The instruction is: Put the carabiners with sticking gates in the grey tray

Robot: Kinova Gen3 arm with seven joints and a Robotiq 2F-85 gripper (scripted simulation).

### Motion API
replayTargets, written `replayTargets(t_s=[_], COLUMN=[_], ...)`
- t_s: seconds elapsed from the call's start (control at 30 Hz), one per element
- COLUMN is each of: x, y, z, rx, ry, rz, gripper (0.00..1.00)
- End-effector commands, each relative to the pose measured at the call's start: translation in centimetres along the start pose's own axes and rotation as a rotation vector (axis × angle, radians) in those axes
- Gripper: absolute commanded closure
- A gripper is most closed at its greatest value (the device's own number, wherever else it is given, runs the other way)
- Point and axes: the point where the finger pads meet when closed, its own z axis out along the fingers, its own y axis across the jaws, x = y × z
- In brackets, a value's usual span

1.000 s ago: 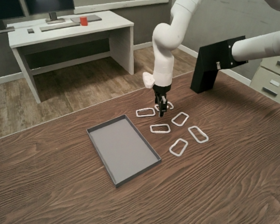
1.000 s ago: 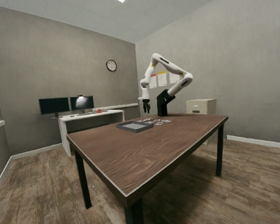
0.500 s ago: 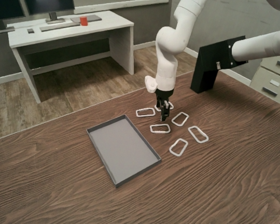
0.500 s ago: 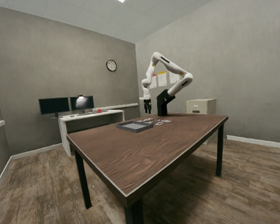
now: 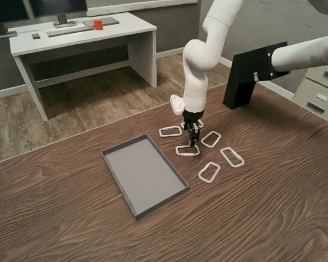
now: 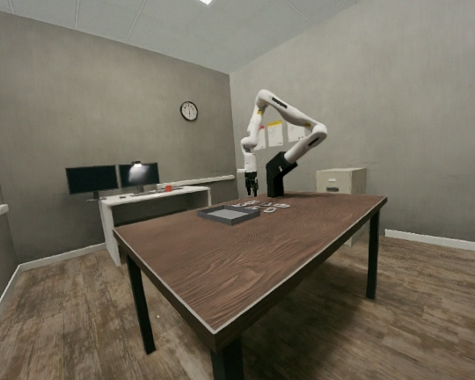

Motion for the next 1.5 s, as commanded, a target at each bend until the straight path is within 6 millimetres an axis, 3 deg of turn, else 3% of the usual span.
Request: replayTargets(t_s=[0.0,0.4,0.43,1.47], x=[-0.3,-0.3,-0.3,-0.3], y=[0.0,0.0,0.0,0.0], z=[4.4,4.4,6.6,7.3], rx=[-0.003,-0.003,-0.002,-0.002], ry=[-0.010,-0.010,-0.010,-0.010], rz=[-0.001,-0.001,-0.001,-0.002], gripper=[0.00,0.00,0.00,0.00])
